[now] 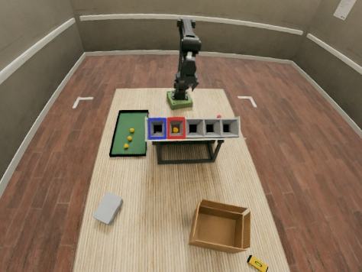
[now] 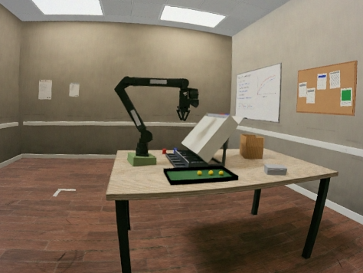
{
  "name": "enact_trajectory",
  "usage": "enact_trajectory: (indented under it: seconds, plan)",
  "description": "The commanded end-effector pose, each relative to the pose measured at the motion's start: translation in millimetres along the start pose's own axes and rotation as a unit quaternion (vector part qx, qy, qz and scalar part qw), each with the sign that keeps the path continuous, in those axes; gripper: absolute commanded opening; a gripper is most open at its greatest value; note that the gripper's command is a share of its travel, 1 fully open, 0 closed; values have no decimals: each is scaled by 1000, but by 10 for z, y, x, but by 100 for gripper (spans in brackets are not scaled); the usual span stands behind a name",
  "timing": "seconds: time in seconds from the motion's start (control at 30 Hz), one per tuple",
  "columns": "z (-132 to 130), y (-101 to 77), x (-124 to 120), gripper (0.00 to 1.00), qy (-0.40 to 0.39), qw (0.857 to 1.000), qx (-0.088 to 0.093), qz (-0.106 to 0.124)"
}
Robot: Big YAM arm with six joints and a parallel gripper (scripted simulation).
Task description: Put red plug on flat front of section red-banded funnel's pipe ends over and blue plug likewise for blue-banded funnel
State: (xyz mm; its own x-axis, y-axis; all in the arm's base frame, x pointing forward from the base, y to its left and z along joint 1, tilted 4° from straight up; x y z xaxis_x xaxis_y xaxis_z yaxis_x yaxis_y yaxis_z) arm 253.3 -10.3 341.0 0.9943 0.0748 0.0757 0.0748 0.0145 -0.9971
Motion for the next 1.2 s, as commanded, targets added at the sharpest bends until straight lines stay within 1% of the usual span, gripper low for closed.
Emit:
enact_trajectory:
  seconds: [0.0,1.0,1.17]
  plan:
    - [-1,-51,17,80,0,1000,-1,-8]
    - [-1,-51,17,80,0,1000,-1,-8]
    - [-419,215,-49,80,4,1000,0,-7]
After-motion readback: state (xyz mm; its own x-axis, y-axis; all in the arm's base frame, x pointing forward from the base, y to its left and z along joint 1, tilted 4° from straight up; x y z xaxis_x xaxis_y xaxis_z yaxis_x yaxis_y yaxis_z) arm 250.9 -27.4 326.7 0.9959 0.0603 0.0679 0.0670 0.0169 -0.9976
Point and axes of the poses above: the point where the finger pads meet when closed, its own y axis out along the fingers, its own z axis across the jaws, x = y × z, the point moved 8 cm from there along -y, back along the fingers, and after that the axes turned 2 degrees about -y, right-handed, at the moved point
